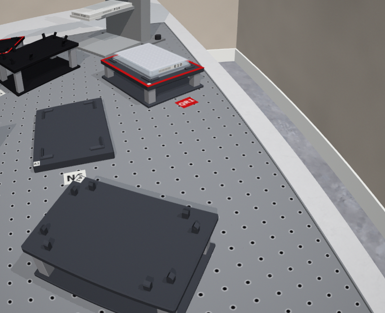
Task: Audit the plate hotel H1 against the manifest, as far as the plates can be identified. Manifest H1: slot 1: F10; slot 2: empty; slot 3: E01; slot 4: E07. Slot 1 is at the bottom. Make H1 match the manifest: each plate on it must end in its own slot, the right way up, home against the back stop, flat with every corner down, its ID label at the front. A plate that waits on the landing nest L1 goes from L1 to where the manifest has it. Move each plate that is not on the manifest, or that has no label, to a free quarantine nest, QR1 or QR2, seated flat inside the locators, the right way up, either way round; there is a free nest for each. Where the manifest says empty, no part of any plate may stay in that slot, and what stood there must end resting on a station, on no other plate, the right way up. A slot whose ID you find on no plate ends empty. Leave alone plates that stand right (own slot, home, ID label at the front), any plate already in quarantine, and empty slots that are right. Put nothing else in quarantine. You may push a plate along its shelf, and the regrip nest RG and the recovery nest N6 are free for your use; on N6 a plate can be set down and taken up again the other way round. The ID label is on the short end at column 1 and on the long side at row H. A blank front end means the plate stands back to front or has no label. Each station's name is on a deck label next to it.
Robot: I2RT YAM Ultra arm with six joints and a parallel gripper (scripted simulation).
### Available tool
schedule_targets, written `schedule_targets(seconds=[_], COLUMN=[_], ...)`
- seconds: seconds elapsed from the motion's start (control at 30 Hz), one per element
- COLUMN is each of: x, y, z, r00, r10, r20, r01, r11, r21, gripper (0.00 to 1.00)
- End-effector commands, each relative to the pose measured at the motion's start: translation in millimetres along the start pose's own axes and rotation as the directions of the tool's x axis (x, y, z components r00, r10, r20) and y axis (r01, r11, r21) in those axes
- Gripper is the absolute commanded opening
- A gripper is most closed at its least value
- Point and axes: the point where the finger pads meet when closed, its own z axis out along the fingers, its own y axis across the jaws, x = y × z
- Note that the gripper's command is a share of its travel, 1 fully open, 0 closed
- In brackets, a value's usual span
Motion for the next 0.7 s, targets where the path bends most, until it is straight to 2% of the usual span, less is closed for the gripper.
schedule_targets(seconds=[0.0,0.67], x=[-5.5,-3.7], y=[0.7,0.8], z=[-1.3,-4.8], r00=[1.0,1.0], r10=[-0.007,-0.006], r20=[0.017,0.017], r01=[0.006,0.006], r11=[1.0,1.0], r21=[0.005,0.005], gripper=[0.86,0.86])
